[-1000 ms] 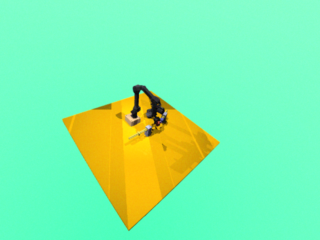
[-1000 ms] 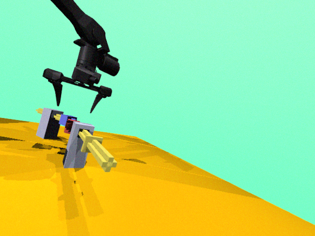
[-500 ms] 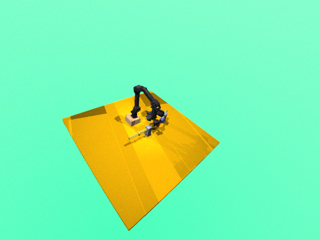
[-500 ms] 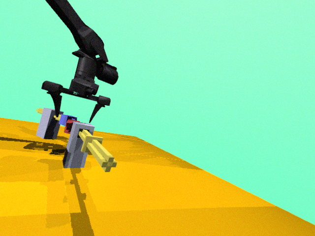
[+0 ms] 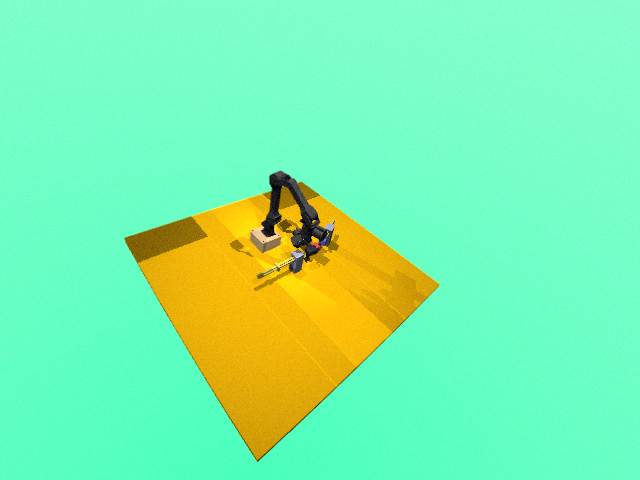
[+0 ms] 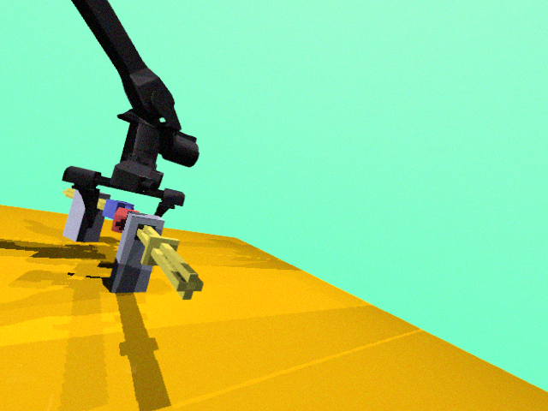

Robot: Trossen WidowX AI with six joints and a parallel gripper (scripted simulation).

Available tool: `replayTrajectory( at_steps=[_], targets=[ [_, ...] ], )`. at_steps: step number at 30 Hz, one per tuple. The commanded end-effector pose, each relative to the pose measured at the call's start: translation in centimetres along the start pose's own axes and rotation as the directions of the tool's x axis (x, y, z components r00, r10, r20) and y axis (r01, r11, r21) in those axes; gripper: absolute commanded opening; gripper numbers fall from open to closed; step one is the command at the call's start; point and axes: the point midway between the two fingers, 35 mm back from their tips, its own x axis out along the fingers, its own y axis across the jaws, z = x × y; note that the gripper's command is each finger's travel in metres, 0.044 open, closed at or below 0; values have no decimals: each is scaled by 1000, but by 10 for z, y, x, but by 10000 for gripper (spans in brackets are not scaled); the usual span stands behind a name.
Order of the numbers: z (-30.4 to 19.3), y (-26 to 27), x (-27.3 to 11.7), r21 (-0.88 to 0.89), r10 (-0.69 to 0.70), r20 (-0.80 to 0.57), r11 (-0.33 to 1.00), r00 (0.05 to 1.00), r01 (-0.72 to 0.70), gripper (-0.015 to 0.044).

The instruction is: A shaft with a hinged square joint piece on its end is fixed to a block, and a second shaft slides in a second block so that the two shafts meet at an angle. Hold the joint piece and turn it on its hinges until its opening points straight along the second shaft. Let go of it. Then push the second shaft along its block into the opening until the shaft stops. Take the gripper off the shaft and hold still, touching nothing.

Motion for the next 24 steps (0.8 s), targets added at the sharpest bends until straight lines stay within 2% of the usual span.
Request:
replayTrajectory(
  at_steps=[1,13,24],
  targets=[
    [-11,-1,3,1,-5,1,1000,1000,5,440],
    [-64,-3,4,1,-6,-4,1000,1000,6,440],
    [-67,-3,13,1,-6,-4,1000,1000,6,440]
  ],
)
